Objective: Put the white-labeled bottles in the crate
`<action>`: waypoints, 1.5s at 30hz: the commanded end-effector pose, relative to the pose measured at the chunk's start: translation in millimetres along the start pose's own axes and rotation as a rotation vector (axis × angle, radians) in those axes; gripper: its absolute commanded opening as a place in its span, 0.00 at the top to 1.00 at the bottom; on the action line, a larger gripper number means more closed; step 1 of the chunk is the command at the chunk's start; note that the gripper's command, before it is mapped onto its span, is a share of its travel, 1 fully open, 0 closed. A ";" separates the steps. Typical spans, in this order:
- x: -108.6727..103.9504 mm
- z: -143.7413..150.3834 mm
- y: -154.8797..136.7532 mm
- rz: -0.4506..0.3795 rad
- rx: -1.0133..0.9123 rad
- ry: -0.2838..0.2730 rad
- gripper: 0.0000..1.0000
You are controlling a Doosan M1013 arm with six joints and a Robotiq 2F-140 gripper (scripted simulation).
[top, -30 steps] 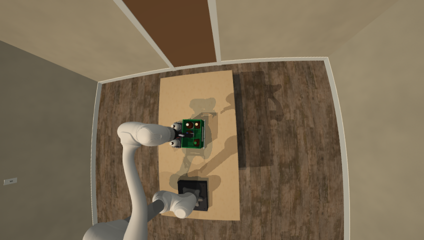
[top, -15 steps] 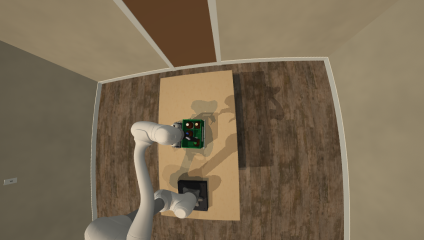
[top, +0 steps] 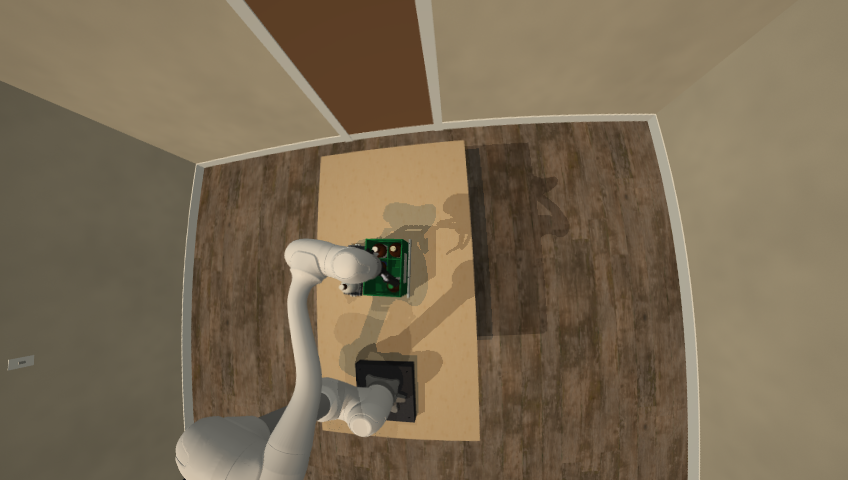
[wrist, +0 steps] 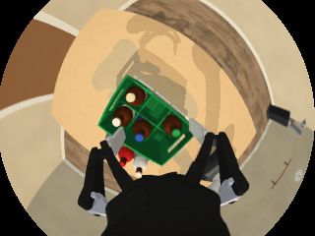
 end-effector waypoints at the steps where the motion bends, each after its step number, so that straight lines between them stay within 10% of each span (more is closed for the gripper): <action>1: 0.4 0.0 0.1 0.000 0.003 0.000 1.00; 34: 0.4 -0.5 -0.7 0.000 0.003 0.000 1.00; 45: 0.5 -50.6 -165.2 0.000 0.054 0.000 1.00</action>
Point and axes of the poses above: the point where the finger pads meet when closed, its own x axis out along the fingers, its own z axis across the jaws, y = z × x, the point moved 7 cm from there along -x, back along the fingers, and after that the axes turned 7 degrees about x, right-handed, at the moved point
